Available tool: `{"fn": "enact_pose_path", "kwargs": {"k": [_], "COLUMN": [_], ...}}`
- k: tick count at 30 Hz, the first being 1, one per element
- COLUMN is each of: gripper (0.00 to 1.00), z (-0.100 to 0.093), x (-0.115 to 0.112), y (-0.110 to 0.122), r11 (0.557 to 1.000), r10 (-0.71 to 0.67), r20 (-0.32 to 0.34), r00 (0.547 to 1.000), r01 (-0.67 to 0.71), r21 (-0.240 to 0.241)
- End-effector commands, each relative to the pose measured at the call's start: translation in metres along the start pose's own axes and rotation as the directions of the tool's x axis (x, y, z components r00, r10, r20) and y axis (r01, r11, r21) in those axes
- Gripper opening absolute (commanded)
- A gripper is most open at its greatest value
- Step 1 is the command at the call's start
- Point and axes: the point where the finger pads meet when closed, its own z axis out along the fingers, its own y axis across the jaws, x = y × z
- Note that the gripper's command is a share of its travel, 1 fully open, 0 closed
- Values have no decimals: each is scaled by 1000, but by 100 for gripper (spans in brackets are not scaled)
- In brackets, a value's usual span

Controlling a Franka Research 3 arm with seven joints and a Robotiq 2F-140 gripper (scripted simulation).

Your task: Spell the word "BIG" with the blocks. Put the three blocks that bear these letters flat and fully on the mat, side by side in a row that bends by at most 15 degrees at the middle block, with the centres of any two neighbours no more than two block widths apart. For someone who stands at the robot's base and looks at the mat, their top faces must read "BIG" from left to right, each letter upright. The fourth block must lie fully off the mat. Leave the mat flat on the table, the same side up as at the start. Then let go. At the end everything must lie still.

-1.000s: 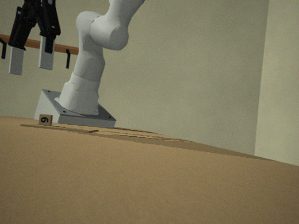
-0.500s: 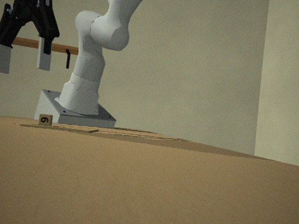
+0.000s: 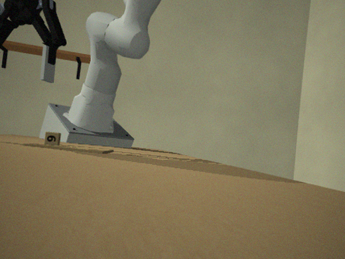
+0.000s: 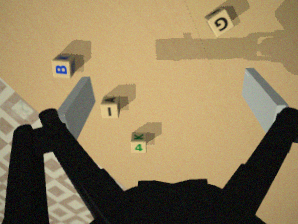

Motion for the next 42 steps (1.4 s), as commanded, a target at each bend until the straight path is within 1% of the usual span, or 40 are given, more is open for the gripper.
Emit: {"fn": "enact_pose_path", "kwargs": {"k": [1, 3, 4, 14, 18, 20, 22, 35, 37, 38, 42], "gripper": [100, 100, 100, 100, 100, 100, 100, 100, 100, 100, 100], "z": [0, 0, 0, 0, 0, 0, 1, 1, 1, 1, 2], "x": [-3, -3, -3, -6, -6, -6, -7, -9, -9, -10, -10], "y": [-5, -5, -8, -20, -24, -24, -29, -45, -45, -48, -53], "r11": [990, 990, 985, 957, 942, 942, 925, 854, 854, 836, 809], "r10": [-139, -139, -172, -291, -336, -336, -380, -520, -520, -548, -588], "r20": [2, 2, 2, 2, 1, 1, 1, -2, -2, -3, -5], "r00": [990, 990, 985, 957, 942, 942, 925, 854, 854, 836, 809], "r01": [139, 139, 172, 291, 336, 336, 380, 520, 520, 548, 588], "r21": [5, 5, 5, 6, 7, 7, 7, 10, 10, 10, 11]}}
